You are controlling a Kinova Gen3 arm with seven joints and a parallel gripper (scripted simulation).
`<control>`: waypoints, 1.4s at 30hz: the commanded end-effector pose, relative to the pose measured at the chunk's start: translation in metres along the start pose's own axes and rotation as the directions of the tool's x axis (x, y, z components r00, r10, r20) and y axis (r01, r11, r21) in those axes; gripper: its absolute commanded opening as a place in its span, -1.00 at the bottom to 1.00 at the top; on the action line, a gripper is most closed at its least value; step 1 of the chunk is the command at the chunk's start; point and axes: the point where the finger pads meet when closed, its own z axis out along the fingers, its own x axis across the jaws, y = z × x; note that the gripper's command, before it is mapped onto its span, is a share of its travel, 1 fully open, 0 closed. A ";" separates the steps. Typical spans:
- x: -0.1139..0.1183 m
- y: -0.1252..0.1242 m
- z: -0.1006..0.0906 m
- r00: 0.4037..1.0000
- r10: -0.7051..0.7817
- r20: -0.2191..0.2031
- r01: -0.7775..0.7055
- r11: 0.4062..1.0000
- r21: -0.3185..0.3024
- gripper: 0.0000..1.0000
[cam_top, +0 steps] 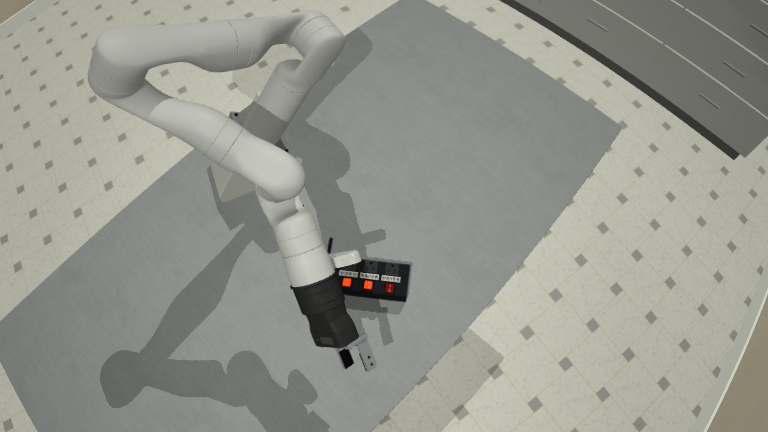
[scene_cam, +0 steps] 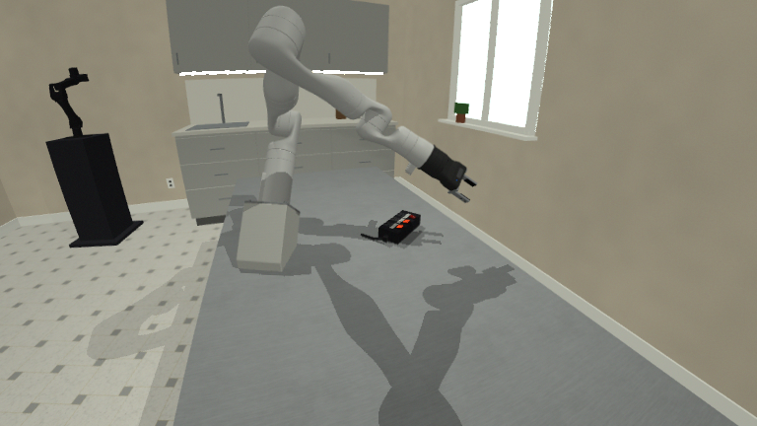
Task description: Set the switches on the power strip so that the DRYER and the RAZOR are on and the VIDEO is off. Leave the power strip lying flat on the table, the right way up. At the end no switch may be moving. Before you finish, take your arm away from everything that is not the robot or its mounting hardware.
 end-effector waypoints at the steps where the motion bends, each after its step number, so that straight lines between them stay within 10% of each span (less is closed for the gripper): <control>1: 0.001 0.001 0.000 1.000 -0.001 -0.001 0.001 1.000 -0.002 1.00; 25: -0.001 -0.002 -0.001 1.000 -0.006 0.008 0.006 1.000 0.009 1.00; 42: -0.018 -0.032 -0.016 0.989 -0.082 0.124 0.062 0.986 0.155 1.00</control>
